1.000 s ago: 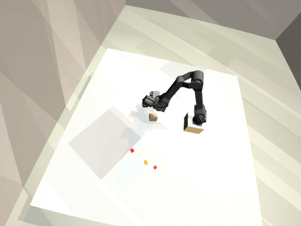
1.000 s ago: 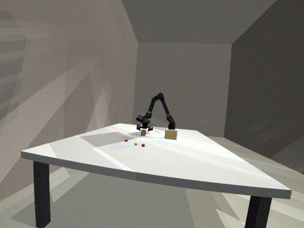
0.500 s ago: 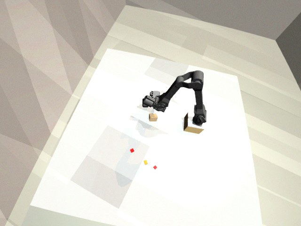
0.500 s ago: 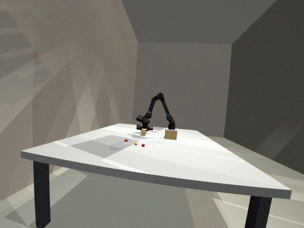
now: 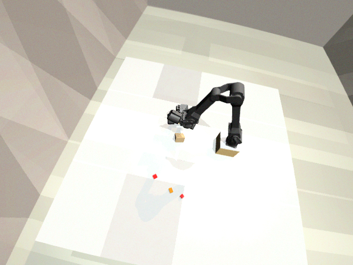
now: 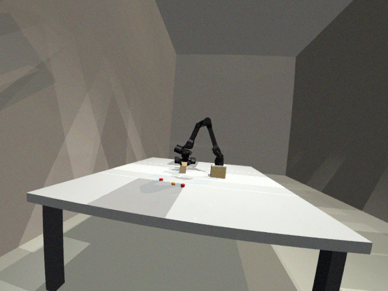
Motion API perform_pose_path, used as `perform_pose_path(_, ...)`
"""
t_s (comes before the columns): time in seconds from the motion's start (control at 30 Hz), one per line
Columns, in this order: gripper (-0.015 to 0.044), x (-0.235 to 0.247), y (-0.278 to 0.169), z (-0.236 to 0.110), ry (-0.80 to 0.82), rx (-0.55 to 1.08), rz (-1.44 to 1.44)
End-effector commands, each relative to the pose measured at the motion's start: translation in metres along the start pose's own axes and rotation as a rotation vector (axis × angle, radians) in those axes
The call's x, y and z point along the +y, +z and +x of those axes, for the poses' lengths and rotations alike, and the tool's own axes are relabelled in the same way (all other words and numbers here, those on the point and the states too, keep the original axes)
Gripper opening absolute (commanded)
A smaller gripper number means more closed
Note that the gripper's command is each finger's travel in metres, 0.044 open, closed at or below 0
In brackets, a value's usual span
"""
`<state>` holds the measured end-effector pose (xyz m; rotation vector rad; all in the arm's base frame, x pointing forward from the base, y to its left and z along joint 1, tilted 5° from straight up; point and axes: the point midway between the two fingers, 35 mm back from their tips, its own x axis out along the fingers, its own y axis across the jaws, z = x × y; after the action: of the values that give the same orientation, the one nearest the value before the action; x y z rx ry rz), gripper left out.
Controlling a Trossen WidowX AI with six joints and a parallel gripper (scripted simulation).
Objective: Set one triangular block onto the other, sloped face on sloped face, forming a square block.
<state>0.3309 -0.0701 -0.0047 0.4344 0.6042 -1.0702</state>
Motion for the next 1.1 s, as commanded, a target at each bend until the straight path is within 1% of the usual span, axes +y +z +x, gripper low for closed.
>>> perform_pose_path(0.0,0.0,0.007,0.017,-0.013,0.013,-0.007,0.018)
perform_pose_path(0.4,0.0,0.002,0.055,-0.054,0.013,-0.008,0.018)
perform_pose_path(0.67,0.0,0.001,0.057,-0.056,0.013,-0.008,0.018)
perform_pose_path(0.77,0.0,0.001,0.055,-0.052,0.004,0.037,0.003)
perform_pose_path(1.07,0.0,0.003,0.058,-0.041,-0.022,0.283,-0.018)
